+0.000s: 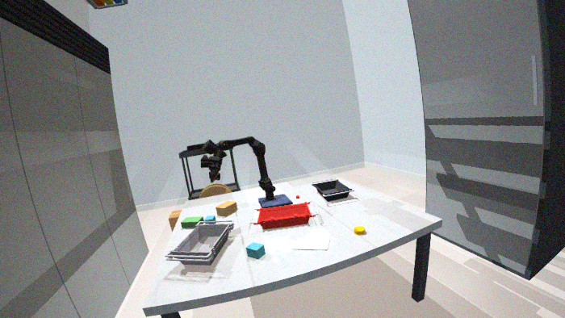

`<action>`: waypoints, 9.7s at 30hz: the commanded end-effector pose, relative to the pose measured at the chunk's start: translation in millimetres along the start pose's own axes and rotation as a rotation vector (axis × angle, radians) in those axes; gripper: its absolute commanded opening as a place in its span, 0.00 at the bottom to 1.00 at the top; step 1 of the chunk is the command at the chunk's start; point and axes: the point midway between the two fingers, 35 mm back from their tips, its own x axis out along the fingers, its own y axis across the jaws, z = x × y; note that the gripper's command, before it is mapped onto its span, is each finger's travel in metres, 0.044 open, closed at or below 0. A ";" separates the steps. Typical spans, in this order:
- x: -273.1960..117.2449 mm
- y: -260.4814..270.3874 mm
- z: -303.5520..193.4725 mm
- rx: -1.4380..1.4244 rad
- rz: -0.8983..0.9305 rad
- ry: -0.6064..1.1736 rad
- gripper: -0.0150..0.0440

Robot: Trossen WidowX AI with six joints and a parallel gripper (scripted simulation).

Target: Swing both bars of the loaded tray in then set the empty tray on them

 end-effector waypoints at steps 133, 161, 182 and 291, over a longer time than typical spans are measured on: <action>90.9 -29.5 -292.8 -1.229 -0.391 0.836 0.39; 61.0 50.4 -414.5 -2.671 0.432 1.156 0.39; 43.5 61.3 -518.8 -3.589 1.592 1.023 0.39; 57.2 32.3 -482.0 -3.734 1.971 0.903 0.39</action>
